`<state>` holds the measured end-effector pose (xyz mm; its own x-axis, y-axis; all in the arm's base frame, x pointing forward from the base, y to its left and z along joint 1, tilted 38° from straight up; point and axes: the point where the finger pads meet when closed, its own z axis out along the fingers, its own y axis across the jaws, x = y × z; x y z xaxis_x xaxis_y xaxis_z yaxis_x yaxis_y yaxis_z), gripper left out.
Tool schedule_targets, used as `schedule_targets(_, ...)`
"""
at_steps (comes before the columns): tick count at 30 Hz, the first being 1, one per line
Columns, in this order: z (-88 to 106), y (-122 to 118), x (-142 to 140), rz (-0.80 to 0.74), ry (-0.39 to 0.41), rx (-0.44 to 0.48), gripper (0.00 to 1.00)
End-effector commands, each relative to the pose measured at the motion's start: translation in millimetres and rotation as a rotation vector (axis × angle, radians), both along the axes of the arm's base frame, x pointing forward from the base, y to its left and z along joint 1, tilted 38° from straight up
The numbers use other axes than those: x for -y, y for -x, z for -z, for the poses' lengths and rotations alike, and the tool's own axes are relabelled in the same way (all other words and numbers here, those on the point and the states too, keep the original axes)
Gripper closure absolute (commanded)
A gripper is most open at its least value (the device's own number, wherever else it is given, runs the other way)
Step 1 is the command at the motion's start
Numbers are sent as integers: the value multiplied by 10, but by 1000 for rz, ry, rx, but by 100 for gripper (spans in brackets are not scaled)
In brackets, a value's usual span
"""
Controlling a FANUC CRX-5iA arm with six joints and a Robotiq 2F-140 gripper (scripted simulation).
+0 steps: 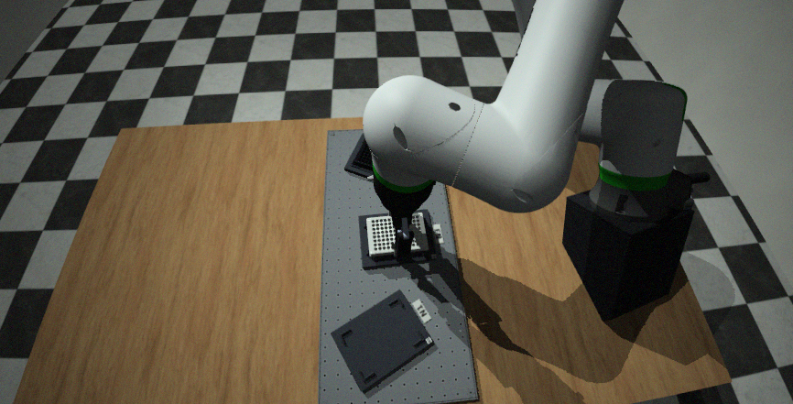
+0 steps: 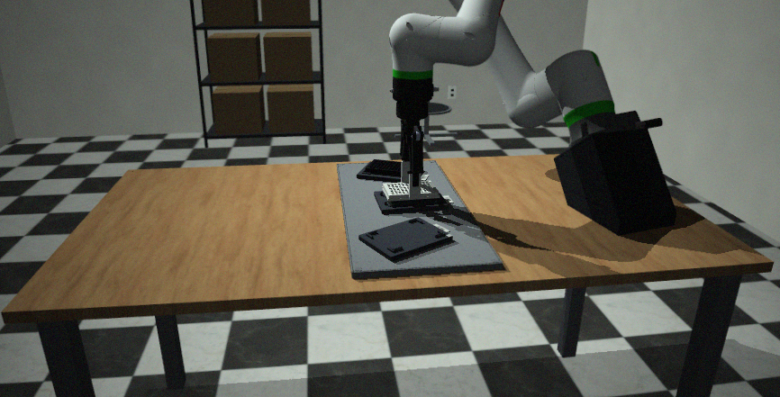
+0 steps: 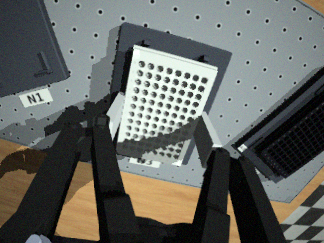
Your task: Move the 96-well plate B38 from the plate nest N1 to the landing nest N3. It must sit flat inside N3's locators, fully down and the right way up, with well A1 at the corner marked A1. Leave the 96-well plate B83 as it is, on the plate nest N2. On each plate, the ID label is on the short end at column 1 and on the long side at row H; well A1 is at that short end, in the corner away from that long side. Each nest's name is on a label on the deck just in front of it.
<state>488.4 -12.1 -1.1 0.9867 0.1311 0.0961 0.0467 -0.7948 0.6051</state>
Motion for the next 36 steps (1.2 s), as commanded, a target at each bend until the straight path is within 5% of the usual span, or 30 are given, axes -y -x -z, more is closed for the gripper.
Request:
schedule_targets(1, -1, -1, -2, 0, 0, 0, 100)
schedule_targets(36, 44, -10, 31, 0, 0, 0, 100)
